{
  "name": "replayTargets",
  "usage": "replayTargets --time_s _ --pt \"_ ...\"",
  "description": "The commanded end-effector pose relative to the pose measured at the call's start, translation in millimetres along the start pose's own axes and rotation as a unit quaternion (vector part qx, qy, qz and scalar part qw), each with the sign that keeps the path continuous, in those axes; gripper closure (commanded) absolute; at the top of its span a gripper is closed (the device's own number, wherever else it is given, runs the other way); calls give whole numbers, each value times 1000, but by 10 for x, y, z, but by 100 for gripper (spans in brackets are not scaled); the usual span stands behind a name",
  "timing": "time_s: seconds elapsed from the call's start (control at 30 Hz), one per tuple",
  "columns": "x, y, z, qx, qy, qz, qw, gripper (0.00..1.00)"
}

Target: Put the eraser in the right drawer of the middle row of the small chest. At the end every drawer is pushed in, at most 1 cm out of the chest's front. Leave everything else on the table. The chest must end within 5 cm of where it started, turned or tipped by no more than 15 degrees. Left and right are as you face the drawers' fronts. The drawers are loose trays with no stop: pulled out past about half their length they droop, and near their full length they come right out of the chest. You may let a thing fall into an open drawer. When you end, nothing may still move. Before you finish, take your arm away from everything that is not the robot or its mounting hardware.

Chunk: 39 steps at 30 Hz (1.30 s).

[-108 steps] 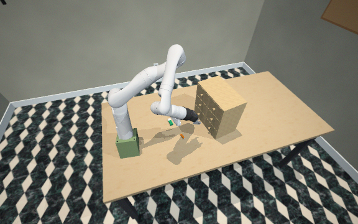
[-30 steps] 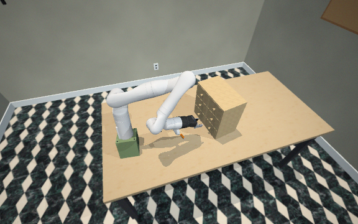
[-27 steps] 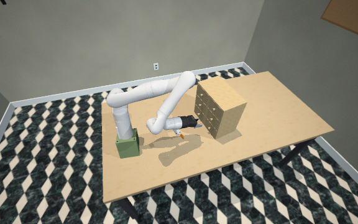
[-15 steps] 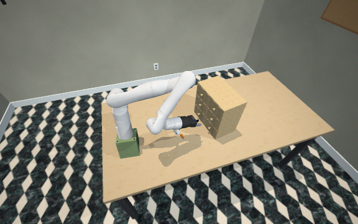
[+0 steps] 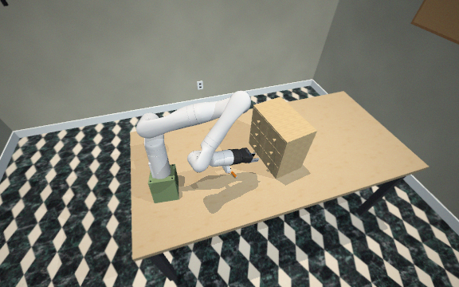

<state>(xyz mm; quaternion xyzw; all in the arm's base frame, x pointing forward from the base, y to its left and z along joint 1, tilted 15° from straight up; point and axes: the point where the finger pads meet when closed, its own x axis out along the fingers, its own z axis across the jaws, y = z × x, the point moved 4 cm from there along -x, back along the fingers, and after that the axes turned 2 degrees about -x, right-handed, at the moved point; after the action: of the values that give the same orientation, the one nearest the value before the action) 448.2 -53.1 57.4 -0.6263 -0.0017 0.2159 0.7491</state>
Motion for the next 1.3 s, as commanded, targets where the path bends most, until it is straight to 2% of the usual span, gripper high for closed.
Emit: replayTargets --time_s 0.0,0.27,0.77,1.27 --pt "23 -13 3 -1 -1 -1 1000 33" --pt "142 -19 3 -1 -1 -1 1000 33" --pt "615 -45 3 -1 -1 -1 1000 33" --pt "671 -48 3 -1 -1 -1 1000 33"
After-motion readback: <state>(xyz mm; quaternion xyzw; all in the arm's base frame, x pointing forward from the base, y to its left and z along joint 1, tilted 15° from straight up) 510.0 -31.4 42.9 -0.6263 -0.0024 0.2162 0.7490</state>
